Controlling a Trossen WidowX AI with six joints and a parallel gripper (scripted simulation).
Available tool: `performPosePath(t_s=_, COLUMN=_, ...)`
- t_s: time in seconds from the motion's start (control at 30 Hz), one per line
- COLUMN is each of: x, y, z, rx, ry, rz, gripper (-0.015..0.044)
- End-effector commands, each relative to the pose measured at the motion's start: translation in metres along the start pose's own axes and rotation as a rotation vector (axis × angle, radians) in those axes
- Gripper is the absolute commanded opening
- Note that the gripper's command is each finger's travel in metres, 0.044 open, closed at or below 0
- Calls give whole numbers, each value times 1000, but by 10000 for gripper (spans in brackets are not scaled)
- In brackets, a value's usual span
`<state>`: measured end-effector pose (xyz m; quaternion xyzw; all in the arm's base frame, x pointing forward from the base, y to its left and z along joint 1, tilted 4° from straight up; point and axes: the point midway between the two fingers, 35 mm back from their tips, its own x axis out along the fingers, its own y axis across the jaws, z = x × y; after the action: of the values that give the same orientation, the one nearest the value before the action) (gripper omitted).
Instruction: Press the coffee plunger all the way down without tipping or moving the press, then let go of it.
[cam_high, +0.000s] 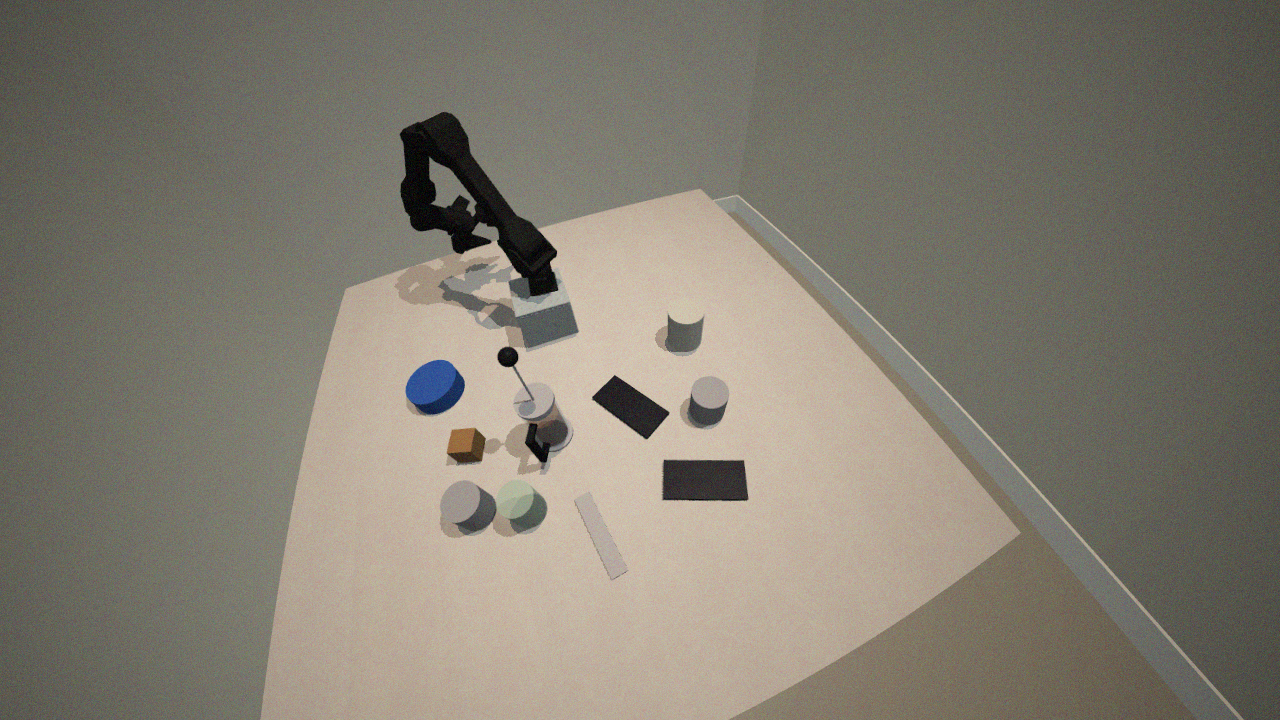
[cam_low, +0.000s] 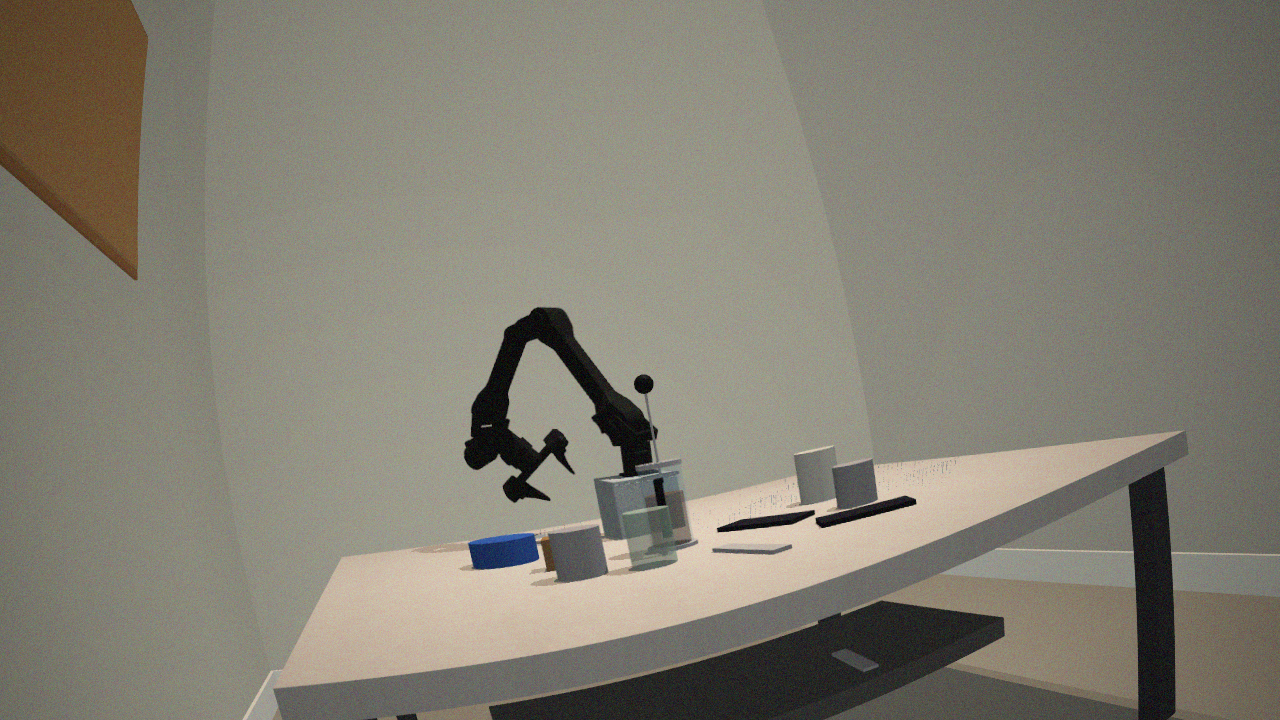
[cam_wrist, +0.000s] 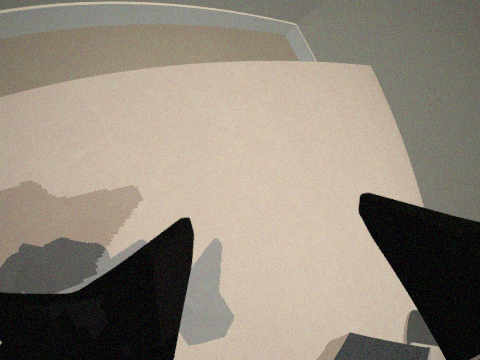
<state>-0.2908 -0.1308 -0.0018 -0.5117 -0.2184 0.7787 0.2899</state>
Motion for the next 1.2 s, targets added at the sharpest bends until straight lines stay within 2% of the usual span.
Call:
performPosePath(t_s=0.0, x=-3, y=1, z=-1, rx=-5, ry=-4, rz=8, gripper=426)
performPosePath(t_s=0.1, x=-22, y=8, z=-6, rx=-53, ry=-29, rz=65, gripper=440)
performPosePath(t_s=0.27, x=-90, y=28, z=-34, rx=-216, ry=-138, rz=269, gripper=440)
performPosePath(t_s=0.6, x=-233, y=26, z=-138, rx=-636, ry=-385, rz=758, gripper=440)
performPosePath(t_s=0.9, x=-315, y=-41, z=-260, rx=-1124, ry=-592, rz=1199, gripper=440)
performPosePath(t_s=1.17, x=-341, y=-148, z=-353, rx=-1600, ry=-784, rz=1608, gripper=440)
